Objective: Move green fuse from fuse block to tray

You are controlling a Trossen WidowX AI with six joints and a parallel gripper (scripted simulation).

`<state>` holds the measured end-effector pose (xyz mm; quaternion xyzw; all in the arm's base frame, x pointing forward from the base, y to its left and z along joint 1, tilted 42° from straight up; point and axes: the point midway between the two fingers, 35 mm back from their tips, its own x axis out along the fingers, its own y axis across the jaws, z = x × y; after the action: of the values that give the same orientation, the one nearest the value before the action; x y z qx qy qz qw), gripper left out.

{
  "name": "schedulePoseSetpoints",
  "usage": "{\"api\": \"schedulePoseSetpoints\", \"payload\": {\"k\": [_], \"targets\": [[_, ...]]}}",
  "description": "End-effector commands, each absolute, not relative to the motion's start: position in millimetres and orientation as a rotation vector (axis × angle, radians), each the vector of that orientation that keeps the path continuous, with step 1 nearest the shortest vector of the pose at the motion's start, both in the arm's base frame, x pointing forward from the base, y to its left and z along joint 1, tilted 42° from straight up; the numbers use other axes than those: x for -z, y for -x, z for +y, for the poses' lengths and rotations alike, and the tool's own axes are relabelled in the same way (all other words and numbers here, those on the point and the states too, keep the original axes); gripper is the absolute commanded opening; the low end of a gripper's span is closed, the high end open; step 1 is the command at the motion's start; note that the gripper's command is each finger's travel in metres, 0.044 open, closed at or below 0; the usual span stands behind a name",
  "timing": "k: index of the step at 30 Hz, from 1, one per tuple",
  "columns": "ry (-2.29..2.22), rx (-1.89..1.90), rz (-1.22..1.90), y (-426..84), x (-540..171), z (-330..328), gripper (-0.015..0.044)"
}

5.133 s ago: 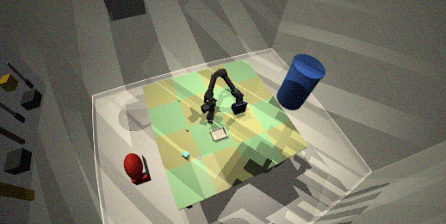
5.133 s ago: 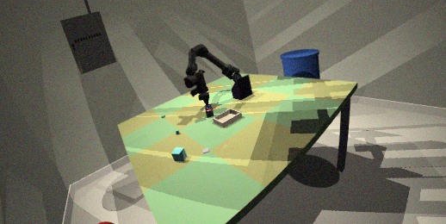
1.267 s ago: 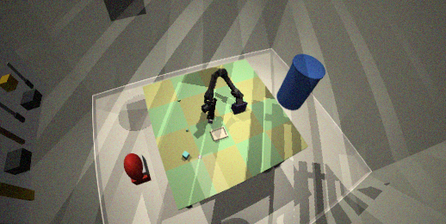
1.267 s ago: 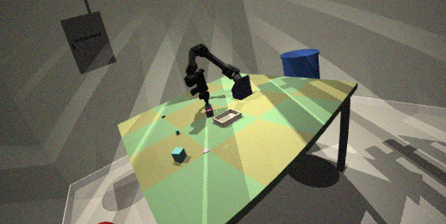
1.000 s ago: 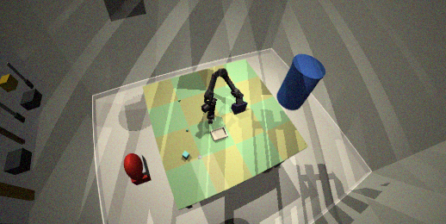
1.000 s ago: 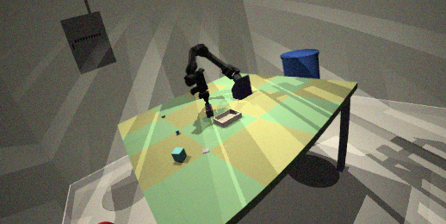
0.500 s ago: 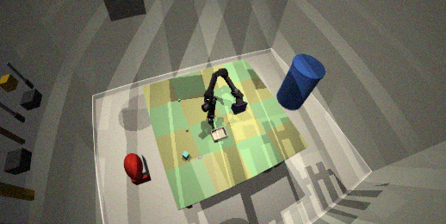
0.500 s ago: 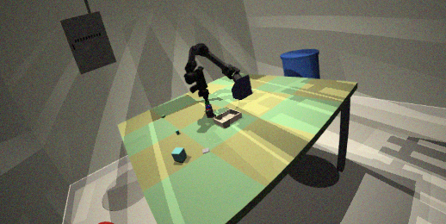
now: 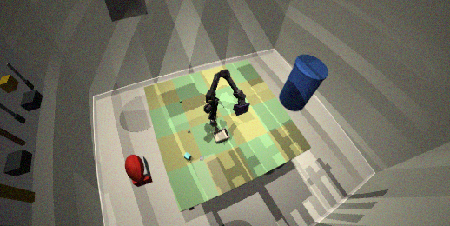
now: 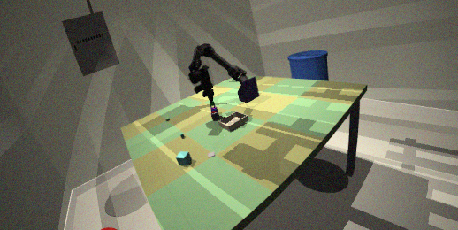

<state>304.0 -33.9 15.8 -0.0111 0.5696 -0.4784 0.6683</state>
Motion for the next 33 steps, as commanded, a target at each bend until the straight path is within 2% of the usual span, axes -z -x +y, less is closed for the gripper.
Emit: {"api": "schedulePoseSetpoints", "payload": {"k": [1, 26, 33], "targets": [[0.023, 1.074, 1.293, -311, -3, -18, 0.0000], [0.018, 1.073, 1.293, -325, 92, 89, 0.0000], [0.019, 1.074, 1.292, -323, 100, 94, 0.0000]]}}
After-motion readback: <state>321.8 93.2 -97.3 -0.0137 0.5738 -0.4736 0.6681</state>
